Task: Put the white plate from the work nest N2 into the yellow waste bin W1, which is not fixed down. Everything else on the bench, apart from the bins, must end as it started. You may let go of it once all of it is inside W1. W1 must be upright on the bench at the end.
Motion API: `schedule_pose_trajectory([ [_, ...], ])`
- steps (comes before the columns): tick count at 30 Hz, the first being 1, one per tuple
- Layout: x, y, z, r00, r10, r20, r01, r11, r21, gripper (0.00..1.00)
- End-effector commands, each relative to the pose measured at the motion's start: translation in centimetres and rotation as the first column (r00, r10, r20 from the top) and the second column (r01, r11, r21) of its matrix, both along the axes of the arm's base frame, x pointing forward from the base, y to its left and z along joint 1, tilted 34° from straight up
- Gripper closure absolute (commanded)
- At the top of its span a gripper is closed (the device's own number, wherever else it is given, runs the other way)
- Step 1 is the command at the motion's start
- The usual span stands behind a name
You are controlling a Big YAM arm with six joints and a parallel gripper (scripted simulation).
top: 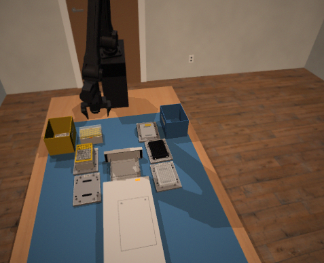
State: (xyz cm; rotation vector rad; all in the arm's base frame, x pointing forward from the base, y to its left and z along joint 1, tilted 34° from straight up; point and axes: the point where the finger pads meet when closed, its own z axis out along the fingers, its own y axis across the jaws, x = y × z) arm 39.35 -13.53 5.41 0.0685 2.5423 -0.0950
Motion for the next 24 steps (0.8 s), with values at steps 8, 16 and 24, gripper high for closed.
schedule_pose_trajectory([
  [8, 1.5, 3.4, 2.6, 1.000, -0.020, 0.024, 0.020, 1.000, 0.017, 0.00],
  [16, 2.3, 5.9, 4.3, 0.999, -0.020, 0.035, 0.020, 1.000, 0.017, 0.00],
  [24, 2.9, 8.9, 5.7, 0.999, -0.020, 0.038, 0.019, 1.000, 0.020, 0.00],
])
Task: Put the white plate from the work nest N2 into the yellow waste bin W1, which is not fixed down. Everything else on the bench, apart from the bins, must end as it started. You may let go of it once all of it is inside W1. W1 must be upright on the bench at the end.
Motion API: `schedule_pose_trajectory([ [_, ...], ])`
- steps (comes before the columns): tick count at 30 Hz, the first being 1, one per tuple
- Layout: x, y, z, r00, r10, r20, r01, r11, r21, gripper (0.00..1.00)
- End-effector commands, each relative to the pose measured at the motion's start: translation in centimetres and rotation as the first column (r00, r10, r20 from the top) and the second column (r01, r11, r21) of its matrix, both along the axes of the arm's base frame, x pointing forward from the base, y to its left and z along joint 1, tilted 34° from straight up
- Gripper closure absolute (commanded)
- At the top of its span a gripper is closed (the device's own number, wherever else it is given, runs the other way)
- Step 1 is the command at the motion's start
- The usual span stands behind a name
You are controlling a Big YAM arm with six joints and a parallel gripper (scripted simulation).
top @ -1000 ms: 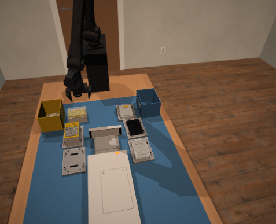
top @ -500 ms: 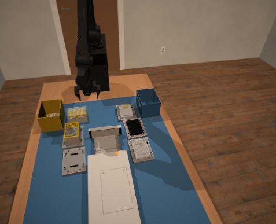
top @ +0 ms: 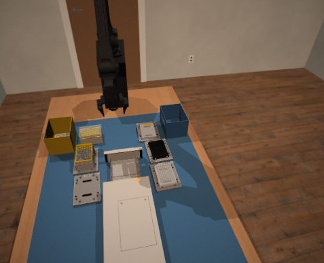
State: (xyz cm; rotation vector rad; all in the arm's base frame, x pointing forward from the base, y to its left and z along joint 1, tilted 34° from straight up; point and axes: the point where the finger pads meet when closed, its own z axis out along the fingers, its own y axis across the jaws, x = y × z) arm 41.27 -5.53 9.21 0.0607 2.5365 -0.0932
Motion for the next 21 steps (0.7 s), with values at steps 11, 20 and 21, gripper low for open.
schedule_pose_trajectory([
  [11, 0.8, 2.0, 1.4, 1.000, -0.027, 0.012, 0.026, 0.999, 0.019, 0.00],
  [20, 0.8, 2.0, 1.4, 1.000, -0.027, 0.012, 0.026, 0.999, 0.019, 0.00],
  [21, 0.8, 2.0, 1.4, 1.000, -0.027, 0.012, 0.026, 0.999, 0.019, 0.00],
])
